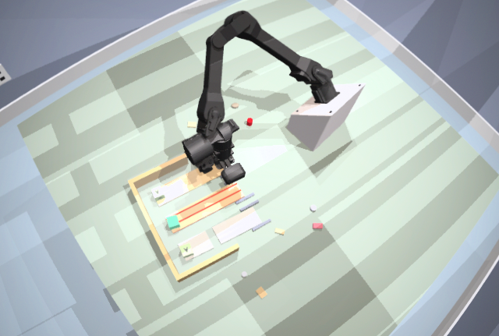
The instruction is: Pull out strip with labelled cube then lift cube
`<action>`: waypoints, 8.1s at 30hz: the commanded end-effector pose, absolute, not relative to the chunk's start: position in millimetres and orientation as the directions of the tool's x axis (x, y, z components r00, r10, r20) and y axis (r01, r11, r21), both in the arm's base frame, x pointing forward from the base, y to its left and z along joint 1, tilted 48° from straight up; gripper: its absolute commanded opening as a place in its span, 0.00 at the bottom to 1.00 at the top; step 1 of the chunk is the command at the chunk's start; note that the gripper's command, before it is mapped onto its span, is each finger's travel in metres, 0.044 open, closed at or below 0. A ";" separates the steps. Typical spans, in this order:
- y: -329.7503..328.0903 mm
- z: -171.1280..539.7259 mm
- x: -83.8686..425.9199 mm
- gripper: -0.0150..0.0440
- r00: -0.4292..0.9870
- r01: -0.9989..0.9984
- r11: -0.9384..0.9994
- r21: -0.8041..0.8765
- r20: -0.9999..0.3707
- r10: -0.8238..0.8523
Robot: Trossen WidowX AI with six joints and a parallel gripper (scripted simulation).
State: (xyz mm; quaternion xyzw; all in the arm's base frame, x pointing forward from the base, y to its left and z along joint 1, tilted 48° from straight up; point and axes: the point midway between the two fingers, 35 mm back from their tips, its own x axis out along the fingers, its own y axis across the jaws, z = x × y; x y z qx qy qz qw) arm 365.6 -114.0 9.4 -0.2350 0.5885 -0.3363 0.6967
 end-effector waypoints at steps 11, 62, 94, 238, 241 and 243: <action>-114.3 8.3 365.7 0.25 0.082 0.189 0.666 -0.722 -0.664 -0.743; -113.2 -4.2 317.0 0.25 0.080 0.187 0.666 -0.723 -0.664 -0.743; -110.4 -14.7 269.5 0.25 0.078 0.184 0.666 -0.723 -0.665 -0.743; -73.2 30.0 314.4 1.00 0.080 0.261 0.661 -0.704 -0.666 -0.742; -72.9 32.7 324.4 1.00 0.081 0.261 0.661 -0.704 -0.666 -0.742; -72.7 34.5 331.3 1.00 0.081 0.261 0.661 -0.704 -0.666 -0.742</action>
